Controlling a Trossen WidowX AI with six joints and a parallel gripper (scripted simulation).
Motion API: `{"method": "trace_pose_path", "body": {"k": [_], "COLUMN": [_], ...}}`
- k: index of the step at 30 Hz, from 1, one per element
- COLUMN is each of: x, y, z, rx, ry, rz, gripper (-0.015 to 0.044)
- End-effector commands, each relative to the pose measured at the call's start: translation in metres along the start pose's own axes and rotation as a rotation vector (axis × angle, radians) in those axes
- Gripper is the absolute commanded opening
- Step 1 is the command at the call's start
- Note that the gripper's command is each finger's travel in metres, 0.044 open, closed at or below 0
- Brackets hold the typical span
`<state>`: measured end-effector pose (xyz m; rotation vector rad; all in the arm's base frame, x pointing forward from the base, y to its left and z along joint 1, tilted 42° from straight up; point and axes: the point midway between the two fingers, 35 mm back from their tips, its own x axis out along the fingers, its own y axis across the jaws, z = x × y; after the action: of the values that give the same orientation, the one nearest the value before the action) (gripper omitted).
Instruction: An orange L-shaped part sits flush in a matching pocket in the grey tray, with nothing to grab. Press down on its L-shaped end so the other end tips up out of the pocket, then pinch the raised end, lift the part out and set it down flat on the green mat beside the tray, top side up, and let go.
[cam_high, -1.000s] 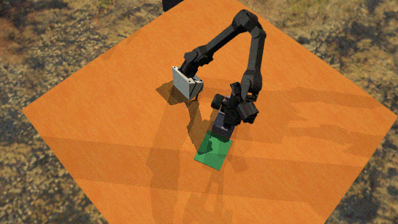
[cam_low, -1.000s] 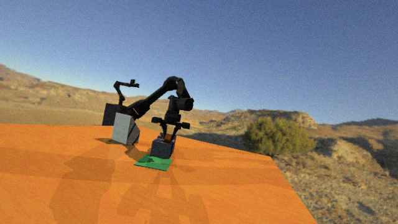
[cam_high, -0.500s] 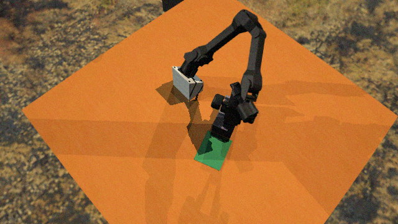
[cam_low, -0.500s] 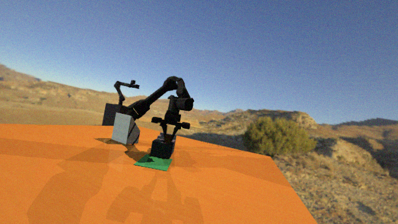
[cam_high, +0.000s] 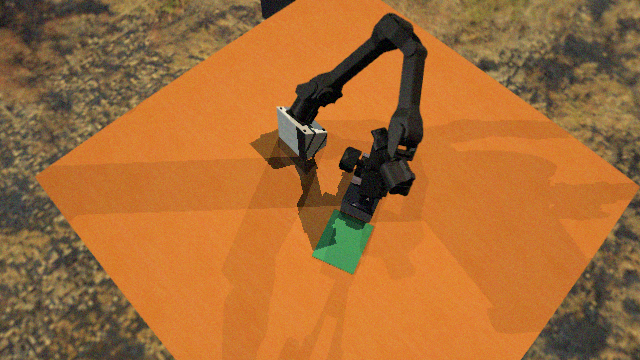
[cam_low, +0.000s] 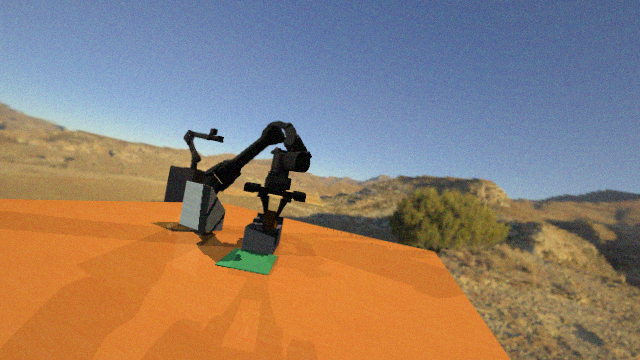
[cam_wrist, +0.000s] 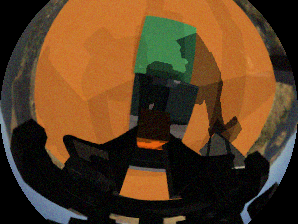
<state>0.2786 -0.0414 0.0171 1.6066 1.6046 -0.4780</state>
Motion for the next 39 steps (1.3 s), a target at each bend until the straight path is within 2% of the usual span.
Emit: {"method": "trace_pose_path", "body": {"k": [1, 39], "x": [-0.009, -0.069], "y": [0.002, 0.001], "z": [0.0, 0.0], "rx": [-0.004, -0.002], "ry": [-0.003, -0.004], "rz": [0.006, 0.005], "gripper": [0.0, 0.0]}}
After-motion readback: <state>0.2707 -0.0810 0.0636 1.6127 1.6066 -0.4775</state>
